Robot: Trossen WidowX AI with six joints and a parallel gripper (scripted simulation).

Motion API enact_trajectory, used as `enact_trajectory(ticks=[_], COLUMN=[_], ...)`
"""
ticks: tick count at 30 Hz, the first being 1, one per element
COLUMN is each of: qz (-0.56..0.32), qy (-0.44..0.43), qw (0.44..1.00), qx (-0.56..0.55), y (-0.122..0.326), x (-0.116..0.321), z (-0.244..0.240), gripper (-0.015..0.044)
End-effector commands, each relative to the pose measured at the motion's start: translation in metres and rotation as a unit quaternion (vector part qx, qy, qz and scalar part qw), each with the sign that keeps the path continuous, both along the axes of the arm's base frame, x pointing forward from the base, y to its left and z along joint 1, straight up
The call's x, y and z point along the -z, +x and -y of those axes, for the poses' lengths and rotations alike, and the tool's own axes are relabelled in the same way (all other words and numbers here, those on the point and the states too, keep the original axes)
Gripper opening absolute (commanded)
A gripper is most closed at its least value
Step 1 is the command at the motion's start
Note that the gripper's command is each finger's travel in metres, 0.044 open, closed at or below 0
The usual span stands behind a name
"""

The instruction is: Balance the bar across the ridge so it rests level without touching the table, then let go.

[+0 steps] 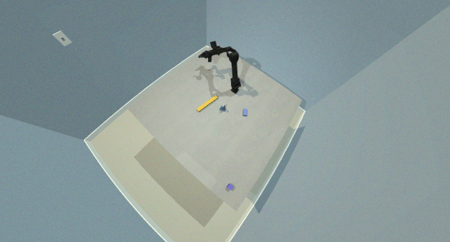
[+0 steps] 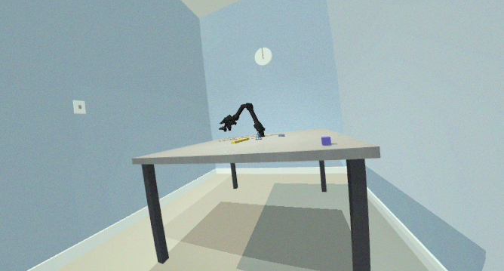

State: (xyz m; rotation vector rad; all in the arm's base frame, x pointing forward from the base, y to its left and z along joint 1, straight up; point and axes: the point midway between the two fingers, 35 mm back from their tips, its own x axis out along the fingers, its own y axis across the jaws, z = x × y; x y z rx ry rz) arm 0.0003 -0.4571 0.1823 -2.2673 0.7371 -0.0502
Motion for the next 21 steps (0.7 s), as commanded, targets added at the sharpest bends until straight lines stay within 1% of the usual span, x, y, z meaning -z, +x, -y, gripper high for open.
enact_trajectory(ticks=[1, 3, 4, 12, 21], qz=[0.001, 0.008, 0.013, 0.044, 0.065], qy=[0.002, 0.02, 0.035, 0.152, 0.282], qw=[1.0, 1.0, 0.999, 0.987, 0.957], qx=[0.001, 0.007, 0.012, 0.016, 0.021], y=[0.0, 0.001, 0.003, 0.045, 0.099], x=[0.0, 0.002, 0.003, 0.01, 0.017], z=[0.0, 0.0, 0.0, 0.002, -0.005], gripper=[0.0374, 0.0321, 0.0315, 0.0315, 0.0315])
